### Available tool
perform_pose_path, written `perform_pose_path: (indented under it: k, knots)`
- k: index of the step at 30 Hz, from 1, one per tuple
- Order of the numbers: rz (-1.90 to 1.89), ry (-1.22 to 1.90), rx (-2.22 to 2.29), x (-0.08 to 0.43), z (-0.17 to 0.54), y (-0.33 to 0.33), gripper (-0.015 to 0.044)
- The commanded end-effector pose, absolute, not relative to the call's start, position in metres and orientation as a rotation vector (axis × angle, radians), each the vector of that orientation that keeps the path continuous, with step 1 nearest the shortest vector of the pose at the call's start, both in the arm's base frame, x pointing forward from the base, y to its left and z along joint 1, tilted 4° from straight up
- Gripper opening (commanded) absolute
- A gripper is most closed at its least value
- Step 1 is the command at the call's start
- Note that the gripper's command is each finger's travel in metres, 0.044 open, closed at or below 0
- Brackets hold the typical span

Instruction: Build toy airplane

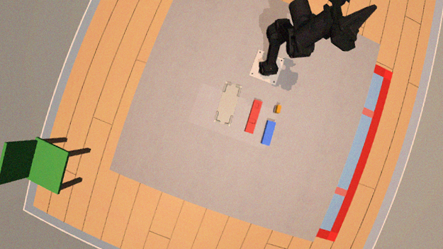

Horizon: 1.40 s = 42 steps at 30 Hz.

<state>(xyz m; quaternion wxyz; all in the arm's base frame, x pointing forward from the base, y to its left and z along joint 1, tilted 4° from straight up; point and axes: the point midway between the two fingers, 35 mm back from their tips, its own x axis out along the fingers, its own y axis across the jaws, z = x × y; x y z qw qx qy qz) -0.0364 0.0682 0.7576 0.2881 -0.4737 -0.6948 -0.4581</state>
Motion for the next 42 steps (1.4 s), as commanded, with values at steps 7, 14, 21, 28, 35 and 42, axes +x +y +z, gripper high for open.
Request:
perform_pose_path:
  k: [7,14,21,28,35,42]
  knots:
    - [-0.925,-1.801,-1.276,0.011,0.757,0.083,0.0440]
    - [-0.445,-1.549,-1.271,0.113,0.741,0.106,0.0440]
    - [-0.034,-1.169,-1.173,0.220,0.690,0.121,0.0440]
    - [0.228,-0.735,-1.007,0.308,0.611,0.120,0.0440]
    - [0.373,-0.266,-0.797,0.367,0.509,0.106,0.0440]
    - [0.404,0.219,-0.562,0.388,0.397,0.083,0.0440]
